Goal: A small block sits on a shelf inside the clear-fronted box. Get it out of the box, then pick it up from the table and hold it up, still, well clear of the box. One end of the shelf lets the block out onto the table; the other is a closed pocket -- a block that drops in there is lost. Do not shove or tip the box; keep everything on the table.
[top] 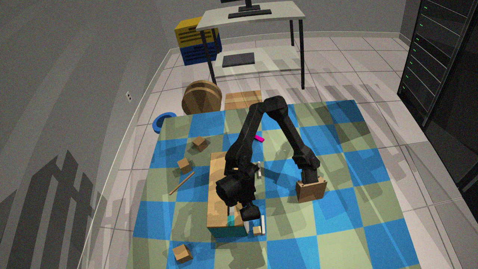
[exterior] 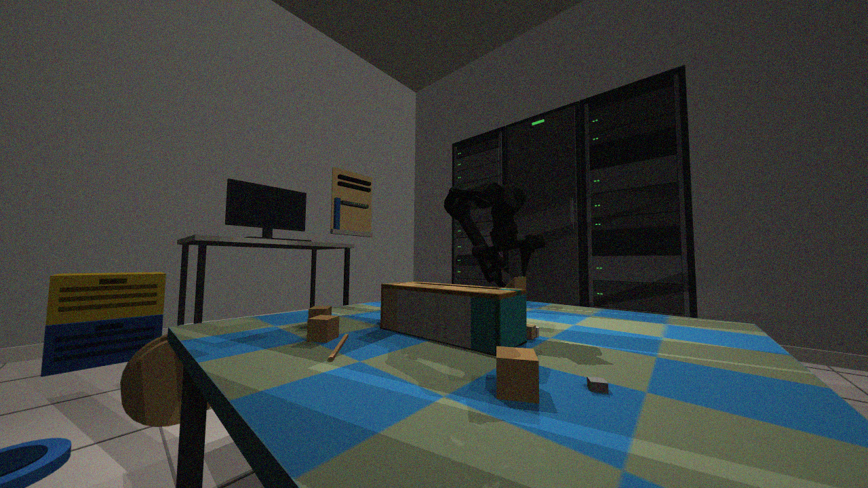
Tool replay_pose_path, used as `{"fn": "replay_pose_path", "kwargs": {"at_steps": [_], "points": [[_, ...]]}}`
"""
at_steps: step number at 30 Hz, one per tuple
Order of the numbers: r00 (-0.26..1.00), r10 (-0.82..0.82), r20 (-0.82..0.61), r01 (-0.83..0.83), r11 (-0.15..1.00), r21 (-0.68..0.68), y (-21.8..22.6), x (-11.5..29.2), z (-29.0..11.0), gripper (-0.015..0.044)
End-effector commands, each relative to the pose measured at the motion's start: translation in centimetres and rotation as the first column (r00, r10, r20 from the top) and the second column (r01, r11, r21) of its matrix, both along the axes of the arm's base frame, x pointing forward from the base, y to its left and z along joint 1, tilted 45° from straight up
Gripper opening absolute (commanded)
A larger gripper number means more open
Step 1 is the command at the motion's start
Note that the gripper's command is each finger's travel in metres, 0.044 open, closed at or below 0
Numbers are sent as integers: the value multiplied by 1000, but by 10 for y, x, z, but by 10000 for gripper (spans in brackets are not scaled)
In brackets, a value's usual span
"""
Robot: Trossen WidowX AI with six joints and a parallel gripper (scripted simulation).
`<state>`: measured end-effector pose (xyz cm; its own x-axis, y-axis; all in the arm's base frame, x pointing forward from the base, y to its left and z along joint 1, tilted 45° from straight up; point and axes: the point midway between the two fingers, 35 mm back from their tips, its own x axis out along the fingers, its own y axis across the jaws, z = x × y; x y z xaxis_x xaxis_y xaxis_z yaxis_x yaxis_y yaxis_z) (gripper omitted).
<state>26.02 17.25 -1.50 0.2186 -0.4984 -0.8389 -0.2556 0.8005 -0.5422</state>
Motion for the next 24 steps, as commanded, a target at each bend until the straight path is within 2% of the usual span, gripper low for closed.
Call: {"fn": "replay_pose_path", "kwargs": {"at_steps": [1, 7, 12, 18, 24], "points": [[630, 616, -473, -740, 661, -125, 9, -9, -10, 285], [346, 680, -647, -910, 410, -57, 12, -12, -12, 285], [87, 642, -761, -982, 183, 42, 15, -15, -14, 285], [-211, 500, -840, -976, -66, 206, 19, -19, -16, 285], [-466, 264, -845, -877, -267, 400, 23, -22, -18, 285]]}}
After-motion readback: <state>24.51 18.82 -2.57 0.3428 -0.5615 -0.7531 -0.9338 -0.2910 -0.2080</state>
